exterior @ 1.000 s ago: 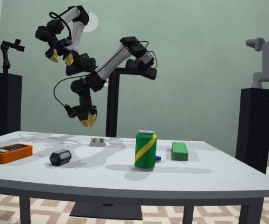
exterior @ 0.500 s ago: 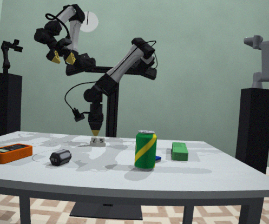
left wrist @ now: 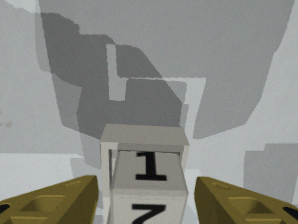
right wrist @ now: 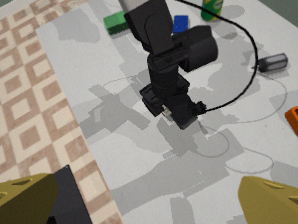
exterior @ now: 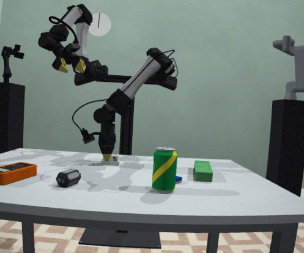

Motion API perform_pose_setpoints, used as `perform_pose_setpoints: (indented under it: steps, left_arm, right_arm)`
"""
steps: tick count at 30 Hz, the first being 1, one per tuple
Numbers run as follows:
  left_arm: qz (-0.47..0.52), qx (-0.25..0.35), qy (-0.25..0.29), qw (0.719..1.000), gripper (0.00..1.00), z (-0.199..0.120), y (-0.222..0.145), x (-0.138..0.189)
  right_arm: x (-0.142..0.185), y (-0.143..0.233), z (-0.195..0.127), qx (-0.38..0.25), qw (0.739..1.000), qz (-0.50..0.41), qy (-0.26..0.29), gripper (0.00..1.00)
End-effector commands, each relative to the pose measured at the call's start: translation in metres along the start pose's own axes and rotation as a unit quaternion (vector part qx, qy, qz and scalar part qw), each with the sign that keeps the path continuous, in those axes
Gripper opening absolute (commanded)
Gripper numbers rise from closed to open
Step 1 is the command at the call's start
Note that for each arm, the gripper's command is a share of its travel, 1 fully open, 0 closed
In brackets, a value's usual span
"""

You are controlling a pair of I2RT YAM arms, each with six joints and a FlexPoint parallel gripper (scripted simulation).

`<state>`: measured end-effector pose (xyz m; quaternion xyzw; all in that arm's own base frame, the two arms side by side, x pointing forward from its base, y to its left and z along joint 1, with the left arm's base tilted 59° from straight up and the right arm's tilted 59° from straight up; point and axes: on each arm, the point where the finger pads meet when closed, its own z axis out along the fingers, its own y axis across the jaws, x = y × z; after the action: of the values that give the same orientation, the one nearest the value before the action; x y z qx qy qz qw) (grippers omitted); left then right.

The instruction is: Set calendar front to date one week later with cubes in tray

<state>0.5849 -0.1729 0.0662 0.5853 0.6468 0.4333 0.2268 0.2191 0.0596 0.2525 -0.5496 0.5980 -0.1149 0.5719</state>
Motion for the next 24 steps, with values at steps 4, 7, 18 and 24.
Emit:
perform_pose_setpoints:
  steps: [4, 7, 18, 24]
  left_arm:
    - [-0.017, -0.022, -0.012, 1.0, 0.42, -0.011, 0.024, 0.003]
    - [-0.017, -0.022, -0.012, 1.0, 0.33, -0.011, 0.024, 0.003]
    - [-0.013, -0.02, -0.014, 1.0, 0.2, -0.026, 0.019, -0.005]
    - [-0.008, -0.016, -0.012, 1.0, 0.2, -0.065, 0.013, -0.005]
  right_arm:
    - [-0.006, -0.012, -0.002, 0.013, 1.0, -0.01, 0.0, 1.0]
    - [-0.005, -0.011, -0.002, 0.012, 1.0, -0.01, 0.0, 1.0]
    - [-0.004, -0.006, -0.002, 0.009, 1.0, -0.008, -0.001, 1.0]
    - [-0.004, -0.006, -0.002, 0.009, 1.0, -0.008, -0.001, 1.0]
